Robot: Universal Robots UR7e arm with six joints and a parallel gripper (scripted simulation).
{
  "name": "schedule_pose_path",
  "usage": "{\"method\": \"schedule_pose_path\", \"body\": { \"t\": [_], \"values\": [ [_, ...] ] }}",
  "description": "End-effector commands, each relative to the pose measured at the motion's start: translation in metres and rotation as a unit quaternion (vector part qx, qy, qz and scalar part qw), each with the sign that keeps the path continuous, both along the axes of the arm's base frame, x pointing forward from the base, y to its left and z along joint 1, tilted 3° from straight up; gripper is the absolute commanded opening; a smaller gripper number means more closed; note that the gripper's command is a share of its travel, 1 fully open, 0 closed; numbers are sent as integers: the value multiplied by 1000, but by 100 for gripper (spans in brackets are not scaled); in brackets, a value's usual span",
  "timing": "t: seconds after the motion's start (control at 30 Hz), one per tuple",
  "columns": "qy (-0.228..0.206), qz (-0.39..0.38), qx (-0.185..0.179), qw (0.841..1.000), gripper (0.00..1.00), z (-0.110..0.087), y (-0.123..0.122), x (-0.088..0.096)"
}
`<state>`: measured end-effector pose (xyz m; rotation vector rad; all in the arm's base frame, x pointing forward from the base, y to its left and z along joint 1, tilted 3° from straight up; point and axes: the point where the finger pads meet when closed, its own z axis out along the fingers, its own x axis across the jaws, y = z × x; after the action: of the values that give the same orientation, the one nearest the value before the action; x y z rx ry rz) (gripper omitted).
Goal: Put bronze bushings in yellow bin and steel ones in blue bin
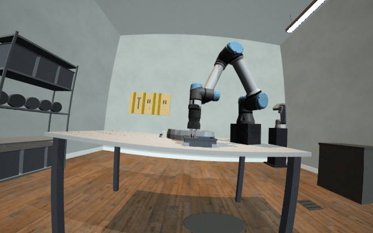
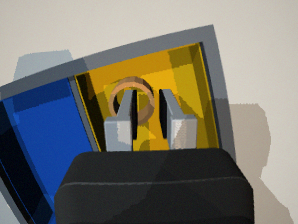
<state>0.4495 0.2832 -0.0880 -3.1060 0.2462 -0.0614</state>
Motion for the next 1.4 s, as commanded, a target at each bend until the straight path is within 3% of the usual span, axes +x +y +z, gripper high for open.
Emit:
{"method": "schedule_pose_path", "body": {
  "t": [0.0, 1.0, 1.17, 1.37],
  "values": [
    [-1, 0, 0, 1000, 42, 3, 0, 0],
    [-1, 0, 0, 1000, 42, 9, 0, 0],
    [-1, 0, 0, 1000, 42, 57, -1, -2],
    [-1, 0, 0, 1000, 42, 66, -1, -2]
  ]
}}
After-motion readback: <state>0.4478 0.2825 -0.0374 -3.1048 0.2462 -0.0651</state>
